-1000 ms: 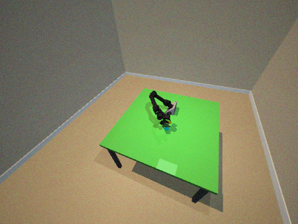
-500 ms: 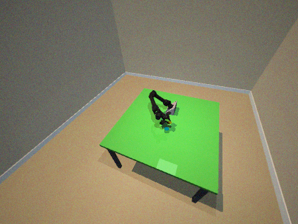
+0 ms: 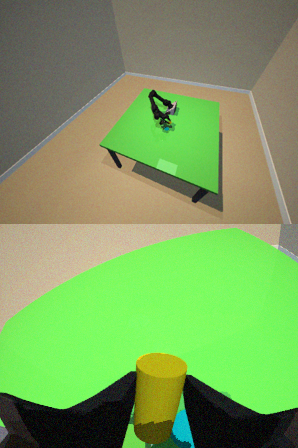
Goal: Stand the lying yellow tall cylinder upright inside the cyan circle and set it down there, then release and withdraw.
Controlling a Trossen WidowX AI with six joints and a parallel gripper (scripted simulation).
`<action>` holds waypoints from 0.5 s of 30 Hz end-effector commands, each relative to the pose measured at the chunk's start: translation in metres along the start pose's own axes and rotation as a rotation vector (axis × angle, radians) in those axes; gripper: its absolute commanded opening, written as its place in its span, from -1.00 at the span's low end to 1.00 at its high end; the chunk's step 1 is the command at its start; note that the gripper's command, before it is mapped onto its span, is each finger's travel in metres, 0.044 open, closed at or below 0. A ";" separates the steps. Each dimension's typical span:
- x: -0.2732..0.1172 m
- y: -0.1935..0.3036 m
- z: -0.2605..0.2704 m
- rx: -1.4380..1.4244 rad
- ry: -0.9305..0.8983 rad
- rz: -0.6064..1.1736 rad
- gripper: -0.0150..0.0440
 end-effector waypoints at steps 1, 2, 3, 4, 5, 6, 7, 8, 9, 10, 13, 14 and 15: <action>0.000 0.003 0.000 -0.007 -0.004 -0.035 -0.14; 0.000 0.003 0.000 -0.009 -0.003 -0.042 -0.14; -0.001 0.003 0.000 -0.011 -0.003 -0.050 -0.14; -0.001 0.004 0.000 -0.013 -0.002 -0.057 -0.14; -0.001 0.004 0.000 -0.014 -0.002 -0.064 -0.14; -0.001 0.004 0.000 -0.016 -0.001 -0.072 -0.14; -0.002 0.004 0.000 -0.018 -0.001 -0.079 -0.14; -0.002 0.005 0.000 -0.020 0.000 -0.087 -0.14; -0.002 0.005 0.000 -0.022 0.001 -0.094 -0.14; -0.002 0.005 -0.001 -0.024 0.002 -0.101 -0.14; -0.003 0.006 -0.001 -0.031 0.004 -0.124 -0.14; -0.004 0.006 -0.001 -0.033 0.005 -0.131 -0.14; -0.004 0.007 -0.001 -0.035 0.006 -0.138 -0.14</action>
Point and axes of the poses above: the point midway between the two fingers, 35 mm back from their tips, its own x axis out along the fingers, its own z axis across the jaws, y = z × x, the point moved 4 cm from there along -x, back along the fingers, and after that the axes turned 3 degrees about x, right-handed, at the moved point
